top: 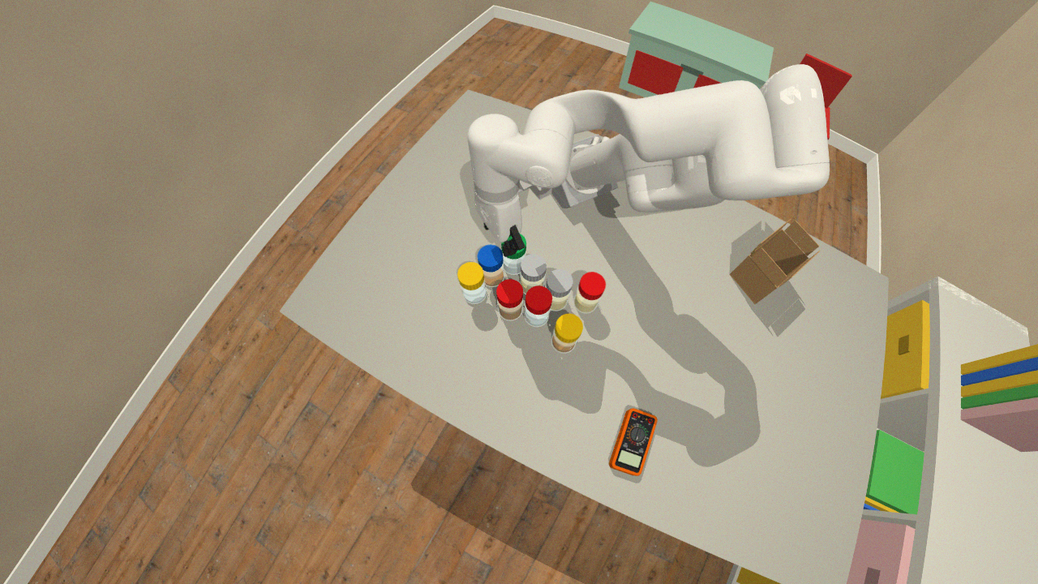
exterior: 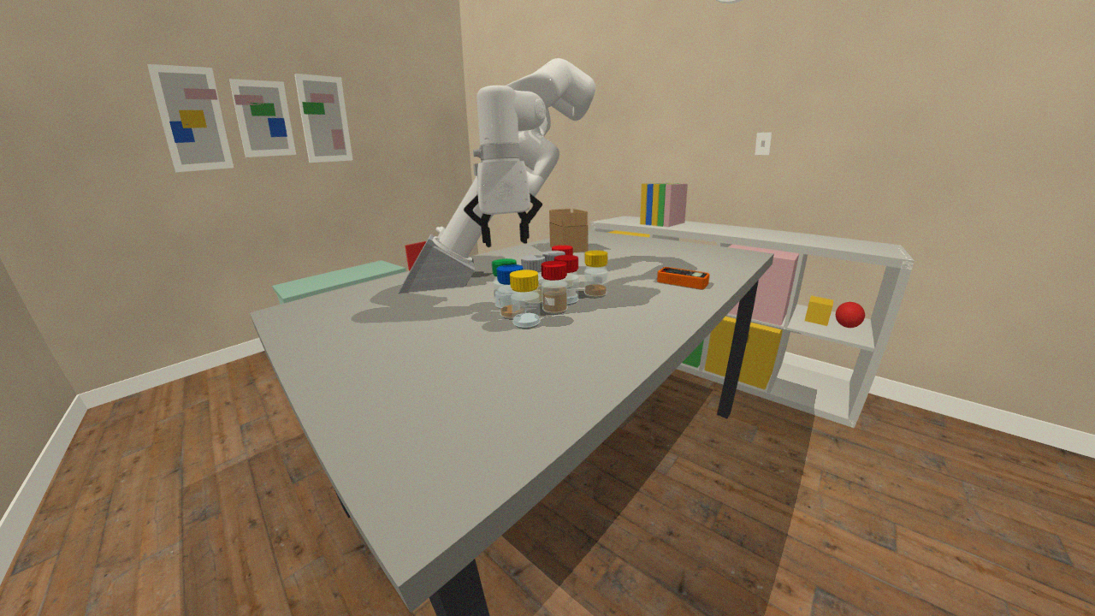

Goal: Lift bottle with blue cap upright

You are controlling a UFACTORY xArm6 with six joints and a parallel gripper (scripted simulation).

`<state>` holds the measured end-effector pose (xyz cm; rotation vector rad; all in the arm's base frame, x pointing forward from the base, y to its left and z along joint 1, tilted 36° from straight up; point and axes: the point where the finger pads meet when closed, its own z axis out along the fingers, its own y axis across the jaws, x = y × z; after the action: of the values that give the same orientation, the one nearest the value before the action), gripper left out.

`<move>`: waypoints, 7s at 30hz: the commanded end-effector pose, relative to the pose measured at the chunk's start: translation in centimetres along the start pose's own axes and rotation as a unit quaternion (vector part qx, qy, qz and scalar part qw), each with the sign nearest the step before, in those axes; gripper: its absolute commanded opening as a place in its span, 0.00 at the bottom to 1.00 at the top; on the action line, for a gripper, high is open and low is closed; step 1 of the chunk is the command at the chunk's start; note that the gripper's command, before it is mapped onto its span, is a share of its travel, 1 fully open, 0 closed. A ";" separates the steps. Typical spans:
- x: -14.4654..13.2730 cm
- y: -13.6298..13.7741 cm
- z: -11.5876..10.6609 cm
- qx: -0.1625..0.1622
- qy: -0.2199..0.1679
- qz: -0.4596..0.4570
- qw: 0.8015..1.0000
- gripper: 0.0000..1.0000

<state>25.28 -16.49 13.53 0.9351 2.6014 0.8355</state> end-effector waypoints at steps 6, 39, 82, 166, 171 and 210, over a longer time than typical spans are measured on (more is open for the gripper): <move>-0.2 -0.1 0.7 0.002 -0.002 0.000 1.000 0.79; -0.3 -0.2 6.2 0.002 -0.003 0.001 1.000 0.79; -3.0 -0.2 10.2 0.002 -0.004 0.000 1.000 0.79; -3.0 -0.2 6.9 0.002 -0.005 0.000 1.000 0.00; -3.0 -0.2 6.9 0.002 -0.005 0.000 1.000 0.00; -3.0 -0.2 4.1 0.002 -0.005 0.000 1.000 0.00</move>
<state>29.21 -16.46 9.90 0.9392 2.5983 0.8288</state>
